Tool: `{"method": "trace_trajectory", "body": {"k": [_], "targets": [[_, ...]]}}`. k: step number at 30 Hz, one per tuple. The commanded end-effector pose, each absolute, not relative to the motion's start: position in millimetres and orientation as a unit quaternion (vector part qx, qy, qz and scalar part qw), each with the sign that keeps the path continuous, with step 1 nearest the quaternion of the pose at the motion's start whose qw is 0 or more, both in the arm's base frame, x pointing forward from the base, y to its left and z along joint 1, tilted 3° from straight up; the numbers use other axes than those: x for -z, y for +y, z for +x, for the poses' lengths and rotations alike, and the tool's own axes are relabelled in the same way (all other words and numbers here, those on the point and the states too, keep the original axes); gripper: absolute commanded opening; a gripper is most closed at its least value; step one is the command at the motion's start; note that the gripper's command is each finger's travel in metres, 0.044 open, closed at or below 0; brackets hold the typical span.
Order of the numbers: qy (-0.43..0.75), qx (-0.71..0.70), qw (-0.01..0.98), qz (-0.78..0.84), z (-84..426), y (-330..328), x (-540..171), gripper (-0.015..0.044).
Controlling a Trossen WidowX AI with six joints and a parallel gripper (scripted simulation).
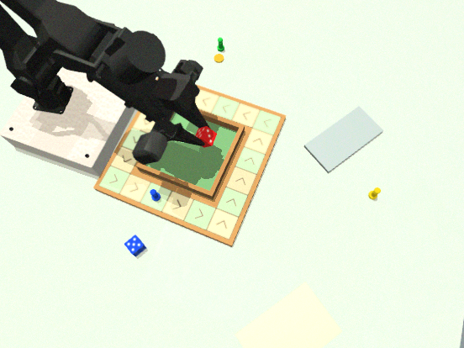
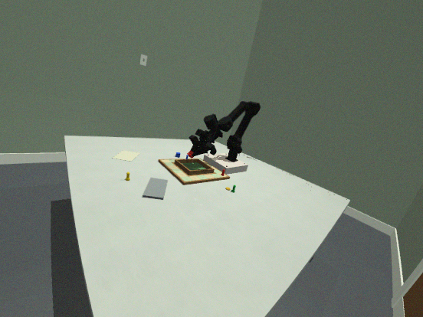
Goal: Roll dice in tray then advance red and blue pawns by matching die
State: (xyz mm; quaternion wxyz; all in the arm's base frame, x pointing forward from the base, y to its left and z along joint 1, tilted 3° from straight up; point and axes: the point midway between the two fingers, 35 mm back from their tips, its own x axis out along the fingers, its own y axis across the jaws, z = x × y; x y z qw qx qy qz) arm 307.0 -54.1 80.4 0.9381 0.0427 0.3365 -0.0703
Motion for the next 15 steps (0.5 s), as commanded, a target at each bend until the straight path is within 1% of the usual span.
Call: {"method": "trace_trajectory", "body": {"k": [1, 7, 15], "targets": [[0.323, 0.070, 0.943, 0.046, 302, -53, -89, 0.0000], [0.325, 0.070, 0.942, 0.046, 272, -50, -118, 0.0000], [0.322, 0.073, 0.943, 0.046, 272, -50, -117, 0.0000]]}}
